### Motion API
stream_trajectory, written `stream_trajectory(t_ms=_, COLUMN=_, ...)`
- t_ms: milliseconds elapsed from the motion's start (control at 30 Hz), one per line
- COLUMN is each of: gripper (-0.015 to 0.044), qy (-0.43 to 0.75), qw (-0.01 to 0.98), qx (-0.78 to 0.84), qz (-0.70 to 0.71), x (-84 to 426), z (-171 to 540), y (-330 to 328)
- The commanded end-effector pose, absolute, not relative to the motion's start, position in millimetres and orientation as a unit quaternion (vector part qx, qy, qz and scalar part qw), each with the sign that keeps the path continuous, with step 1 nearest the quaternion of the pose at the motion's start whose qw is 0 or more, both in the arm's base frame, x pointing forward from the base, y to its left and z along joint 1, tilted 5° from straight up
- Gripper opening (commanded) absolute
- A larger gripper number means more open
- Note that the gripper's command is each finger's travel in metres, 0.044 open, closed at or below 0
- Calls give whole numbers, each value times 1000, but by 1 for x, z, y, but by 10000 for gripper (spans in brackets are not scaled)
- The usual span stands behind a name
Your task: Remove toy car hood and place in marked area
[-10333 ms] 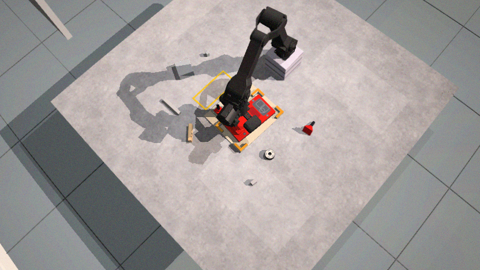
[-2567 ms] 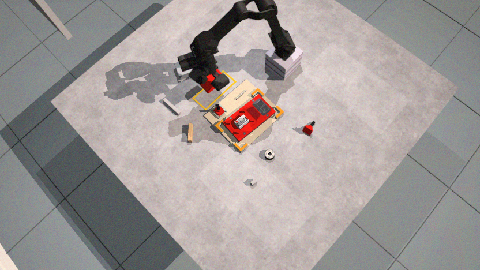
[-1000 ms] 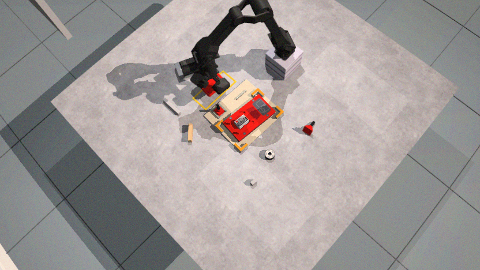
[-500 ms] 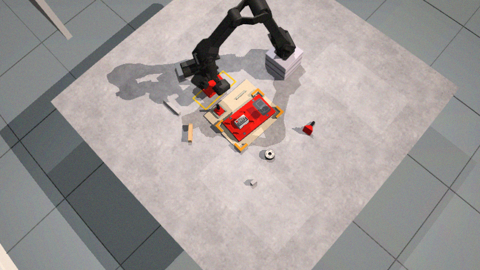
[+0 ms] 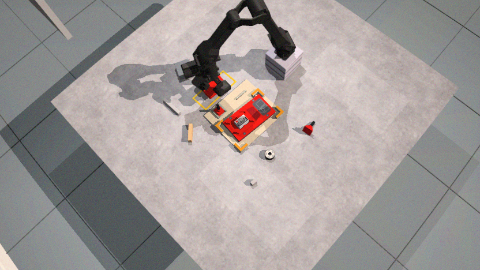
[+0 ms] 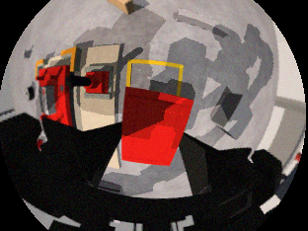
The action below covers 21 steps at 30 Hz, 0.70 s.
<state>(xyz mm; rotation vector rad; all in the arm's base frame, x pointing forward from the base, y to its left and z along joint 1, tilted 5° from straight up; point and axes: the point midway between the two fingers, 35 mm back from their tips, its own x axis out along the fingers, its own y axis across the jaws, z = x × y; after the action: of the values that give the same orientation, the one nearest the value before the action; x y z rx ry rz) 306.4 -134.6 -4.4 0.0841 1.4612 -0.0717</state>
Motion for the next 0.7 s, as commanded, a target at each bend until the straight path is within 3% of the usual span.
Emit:
stream_trajectory(t_ms=0, gripper=0, qy=668, qw=742, qx=42, qz=-32, x=306, z=-8, y=-134)
stream_trajectory(t_ms=667, gripper=0, qy=668, qw=742, qx=42, qz=-32, x=307, z=-15, y=-134)
